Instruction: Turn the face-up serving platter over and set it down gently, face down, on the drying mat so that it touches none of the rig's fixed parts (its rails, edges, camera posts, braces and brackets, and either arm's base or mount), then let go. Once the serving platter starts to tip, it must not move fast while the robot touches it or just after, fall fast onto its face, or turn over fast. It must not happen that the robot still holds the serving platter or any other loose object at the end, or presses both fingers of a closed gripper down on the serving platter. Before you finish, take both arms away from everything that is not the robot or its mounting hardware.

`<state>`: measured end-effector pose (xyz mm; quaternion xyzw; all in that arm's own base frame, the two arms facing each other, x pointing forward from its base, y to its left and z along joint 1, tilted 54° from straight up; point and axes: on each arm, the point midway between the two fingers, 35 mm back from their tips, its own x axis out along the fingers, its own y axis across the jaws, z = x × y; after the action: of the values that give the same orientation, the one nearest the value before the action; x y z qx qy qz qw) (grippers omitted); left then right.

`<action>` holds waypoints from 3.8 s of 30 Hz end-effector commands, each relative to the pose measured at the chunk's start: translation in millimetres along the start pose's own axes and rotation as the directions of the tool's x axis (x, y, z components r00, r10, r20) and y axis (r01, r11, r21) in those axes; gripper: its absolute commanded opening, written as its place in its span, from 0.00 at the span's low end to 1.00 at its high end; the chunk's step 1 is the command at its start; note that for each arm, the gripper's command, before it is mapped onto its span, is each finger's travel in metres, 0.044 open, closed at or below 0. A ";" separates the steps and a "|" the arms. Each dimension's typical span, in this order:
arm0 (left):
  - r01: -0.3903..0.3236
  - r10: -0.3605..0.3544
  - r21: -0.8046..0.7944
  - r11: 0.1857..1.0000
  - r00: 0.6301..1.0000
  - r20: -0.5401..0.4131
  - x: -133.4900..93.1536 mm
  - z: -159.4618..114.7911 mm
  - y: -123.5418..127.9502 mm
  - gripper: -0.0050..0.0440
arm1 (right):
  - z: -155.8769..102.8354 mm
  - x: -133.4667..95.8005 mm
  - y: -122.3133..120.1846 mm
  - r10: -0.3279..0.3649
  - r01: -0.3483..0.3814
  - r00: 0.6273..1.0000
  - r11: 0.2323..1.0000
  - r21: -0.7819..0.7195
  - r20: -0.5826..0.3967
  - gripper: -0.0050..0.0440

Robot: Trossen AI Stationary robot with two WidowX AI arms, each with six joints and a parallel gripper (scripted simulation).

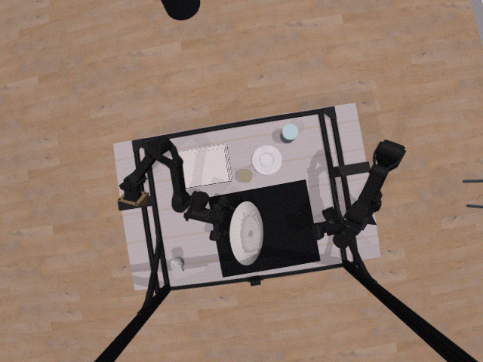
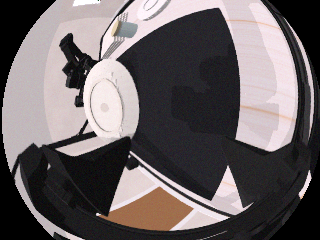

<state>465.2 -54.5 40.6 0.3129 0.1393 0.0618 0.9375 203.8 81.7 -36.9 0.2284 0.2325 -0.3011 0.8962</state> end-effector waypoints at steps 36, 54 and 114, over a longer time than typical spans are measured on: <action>-0.032 0.051 0.146 0.989 0.991 -0.126 -20.9 -60.4 4.0 1.00 | 0.8 -0.2 -0.1 0.001 -0.001 1.000 1.000 0.003 0.005 1.00; -0.032 0.064 0.187 0.982 0.984 -0.167 -22.2 -80.6 8.4 1.00 | 0.8 -0.2 -0.1 0.001 -0.001 1.000 1.000 0.003 0.005 1.00; -0.022 0.088 0.264 0.964 0.966 -0.242 -32.9 -109.3 10.5 1.00 | 0.8 -0.2 -0.1 0.001 -0.001 1.000 1.000 0.003 0.005 1.00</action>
<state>407.7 16.4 -25.2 0.4283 0.2569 0.1173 0.8584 203.8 81.7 -36.9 0.2284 0.2324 -0.3011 0.8962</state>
